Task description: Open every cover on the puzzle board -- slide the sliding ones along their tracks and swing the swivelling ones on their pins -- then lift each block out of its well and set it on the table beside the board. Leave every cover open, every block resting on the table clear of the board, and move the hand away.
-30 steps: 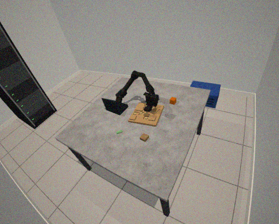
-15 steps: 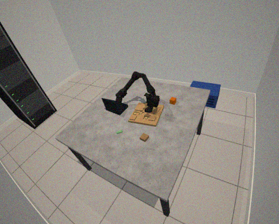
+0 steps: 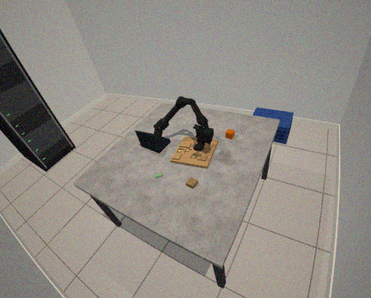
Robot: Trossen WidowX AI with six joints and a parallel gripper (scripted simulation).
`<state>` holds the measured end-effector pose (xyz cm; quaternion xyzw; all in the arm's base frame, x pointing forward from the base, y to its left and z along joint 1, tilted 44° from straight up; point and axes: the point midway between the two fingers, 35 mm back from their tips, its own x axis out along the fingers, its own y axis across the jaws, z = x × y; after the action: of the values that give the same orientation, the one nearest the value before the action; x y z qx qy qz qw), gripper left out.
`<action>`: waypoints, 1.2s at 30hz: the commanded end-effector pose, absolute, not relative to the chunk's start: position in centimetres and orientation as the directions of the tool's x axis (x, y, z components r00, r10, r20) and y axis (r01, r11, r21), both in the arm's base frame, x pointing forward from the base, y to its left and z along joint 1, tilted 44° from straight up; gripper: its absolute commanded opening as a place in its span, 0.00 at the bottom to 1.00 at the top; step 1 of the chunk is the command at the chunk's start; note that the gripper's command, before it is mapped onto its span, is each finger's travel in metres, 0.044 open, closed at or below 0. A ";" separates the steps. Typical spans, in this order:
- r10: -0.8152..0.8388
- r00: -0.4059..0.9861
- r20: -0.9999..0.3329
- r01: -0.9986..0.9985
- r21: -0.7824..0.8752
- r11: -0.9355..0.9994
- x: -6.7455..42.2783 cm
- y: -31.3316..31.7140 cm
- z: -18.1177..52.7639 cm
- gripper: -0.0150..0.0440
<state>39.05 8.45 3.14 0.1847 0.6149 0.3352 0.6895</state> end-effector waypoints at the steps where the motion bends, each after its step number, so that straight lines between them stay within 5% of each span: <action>1: 0.690 0.018 -0.724 -0.237 0.667 0.706 39.2 8.2 3.3 0.25; 36: 0.691 0.018 -0.723 -0.229 0.670 0.706 39.3 5.2 6.1 0.25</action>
<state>39.33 5.19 6.17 0.1867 0.6150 0.3348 0.6891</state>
